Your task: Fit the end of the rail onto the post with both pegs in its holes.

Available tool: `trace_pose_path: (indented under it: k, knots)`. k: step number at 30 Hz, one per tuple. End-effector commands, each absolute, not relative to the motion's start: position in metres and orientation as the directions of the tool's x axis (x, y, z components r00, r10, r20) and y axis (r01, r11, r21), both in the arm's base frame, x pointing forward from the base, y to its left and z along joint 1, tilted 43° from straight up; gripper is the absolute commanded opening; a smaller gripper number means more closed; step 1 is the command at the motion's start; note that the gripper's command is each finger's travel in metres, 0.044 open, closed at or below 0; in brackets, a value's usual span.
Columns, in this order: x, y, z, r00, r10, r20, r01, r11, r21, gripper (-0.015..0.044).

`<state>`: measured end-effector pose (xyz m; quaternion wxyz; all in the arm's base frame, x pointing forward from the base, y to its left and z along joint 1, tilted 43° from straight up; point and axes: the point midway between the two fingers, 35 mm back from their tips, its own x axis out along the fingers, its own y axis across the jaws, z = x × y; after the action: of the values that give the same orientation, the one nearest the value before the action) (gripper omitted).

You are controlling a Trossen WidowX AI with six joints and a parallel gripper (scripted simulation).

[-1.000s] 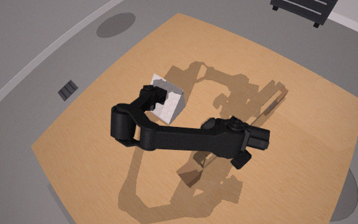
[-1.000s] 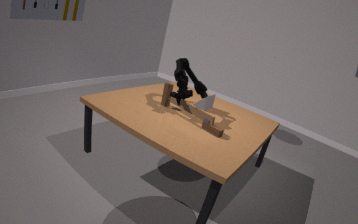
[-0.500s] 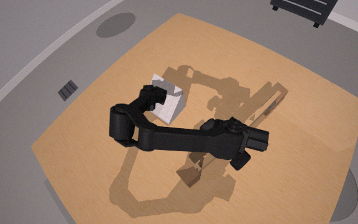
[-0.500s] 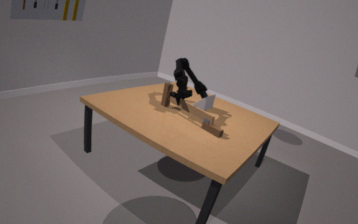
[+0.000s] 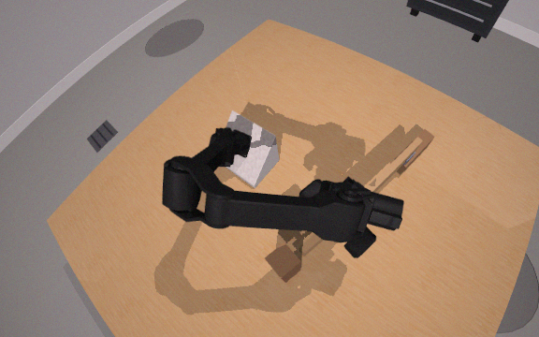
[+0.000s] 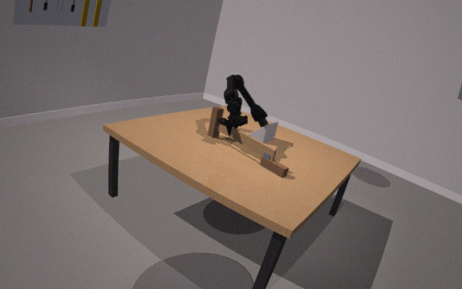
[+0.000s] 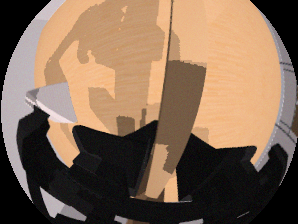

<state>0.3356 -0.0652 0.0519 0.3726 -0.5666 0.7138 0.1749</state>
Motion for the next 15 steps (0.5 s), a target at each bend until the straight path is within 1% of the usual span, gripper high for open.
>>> trace_pose_path:
  k: [1,15]
  knots:
    - [0.3353,-0.0653,0.0553,-0.074,-0.678,-0.731,-0.940,0.292,-0.175,0.0000]
    - [0.3337,-0.0686,0.0579,-0.075,-0.678,-0.731,-0.940,0.292,-0.175,0.0000]
